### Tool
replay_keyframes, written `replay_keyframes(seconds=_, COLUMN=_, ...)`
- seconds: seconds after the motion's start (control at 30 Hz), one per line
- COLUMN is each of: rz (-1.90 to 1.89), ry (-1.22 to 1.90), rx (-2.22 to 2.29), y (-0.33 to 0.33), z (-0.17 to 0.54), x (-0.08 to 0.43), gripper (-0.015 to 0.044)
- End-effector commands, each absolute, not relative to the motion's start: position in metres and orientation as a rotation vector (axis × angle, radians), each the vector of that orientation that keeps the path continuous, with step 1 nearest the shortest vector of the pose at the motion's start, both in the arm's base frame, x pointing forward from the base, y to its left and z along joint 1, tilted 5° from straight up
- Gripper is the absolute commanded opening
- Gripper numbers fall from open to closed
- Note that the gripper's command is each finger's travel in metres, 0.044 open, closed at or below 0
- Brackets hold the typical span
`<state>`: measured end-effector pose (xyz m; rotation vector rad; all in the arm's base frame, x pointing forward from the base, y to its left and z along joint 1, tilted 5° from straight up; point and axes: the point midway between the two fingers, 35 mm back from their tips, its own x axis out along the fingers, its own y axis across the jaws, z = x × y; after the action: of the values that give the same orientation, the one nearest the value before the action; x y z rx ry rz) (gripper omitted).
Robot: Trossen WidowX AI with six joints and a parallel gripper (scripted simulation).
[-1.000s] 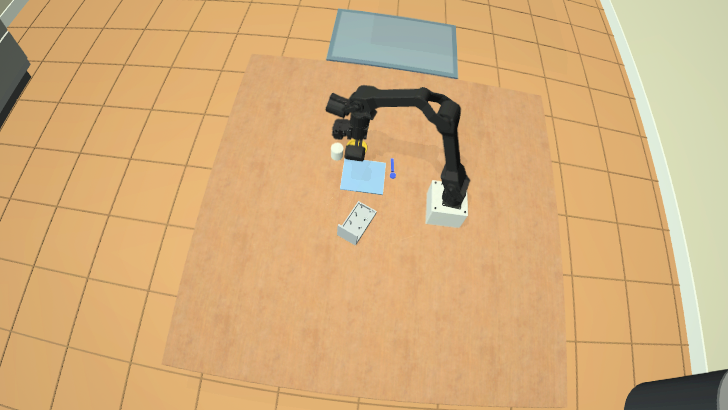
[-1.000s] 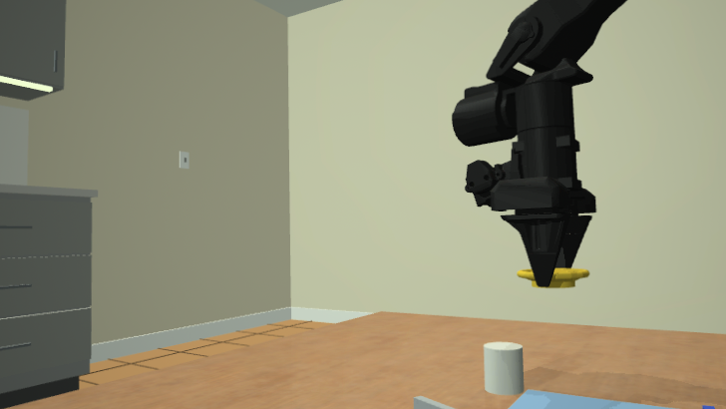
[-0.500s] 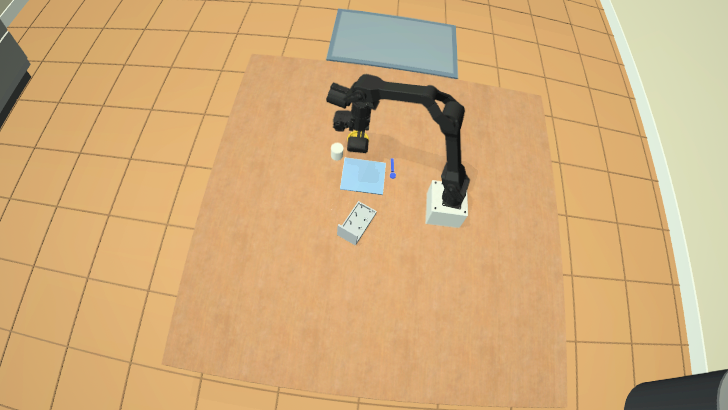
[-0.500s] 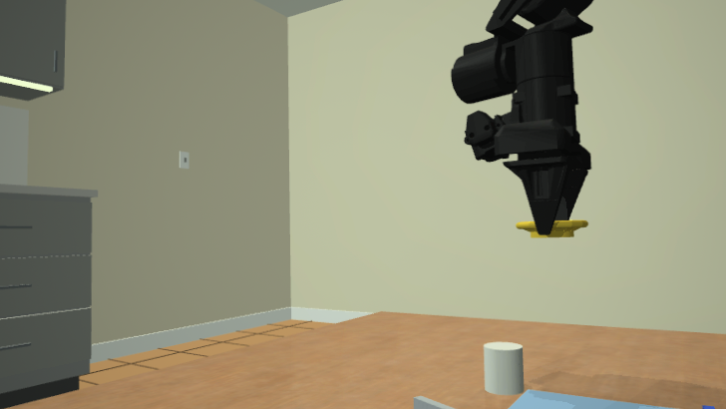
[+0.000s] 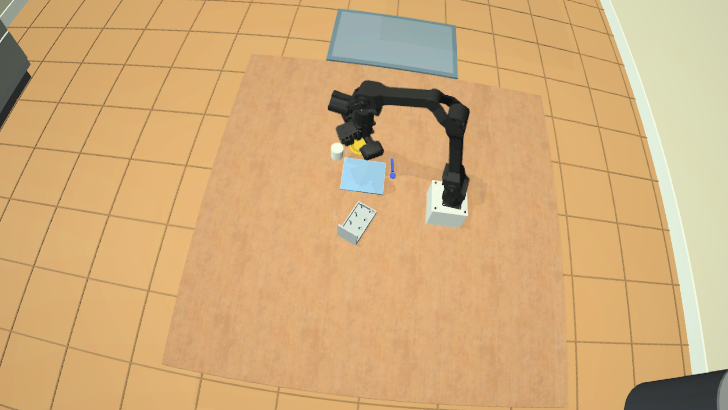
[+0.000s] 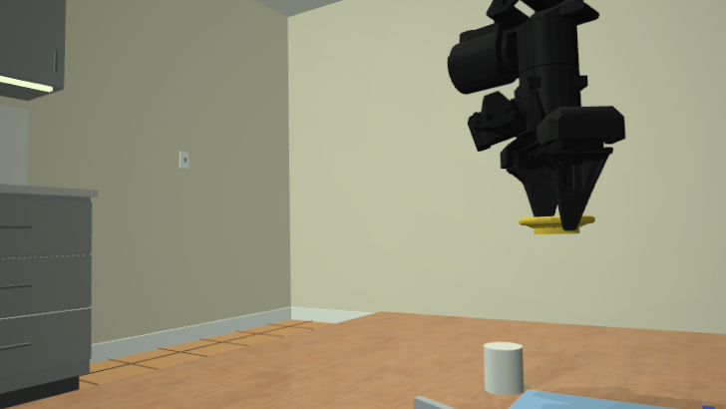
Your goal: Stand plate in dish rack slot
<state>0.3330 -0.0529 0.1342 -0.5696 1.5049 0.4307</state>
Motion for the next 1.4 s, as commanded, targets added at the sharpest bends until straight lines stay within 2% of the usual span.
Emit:
replay_keyframes(seconds=0.0, rz=0.523, ry=1.483, rx=-0.667, y=-0.046, z=0.135, x=0.329, gripper=0.0000)
replay_keyframes(seconds=0.7, rz=1.082, ry=1.275, rx=-1.222, y=-0.015, z=0.132, x=0.305, gripper=0.0000)
replay_keyframes(seconds=1.37, rz=1.582, ry=0.923, rx=-1.707, y=0.010, z=0.128, x=0.281, gripper=0.0000)
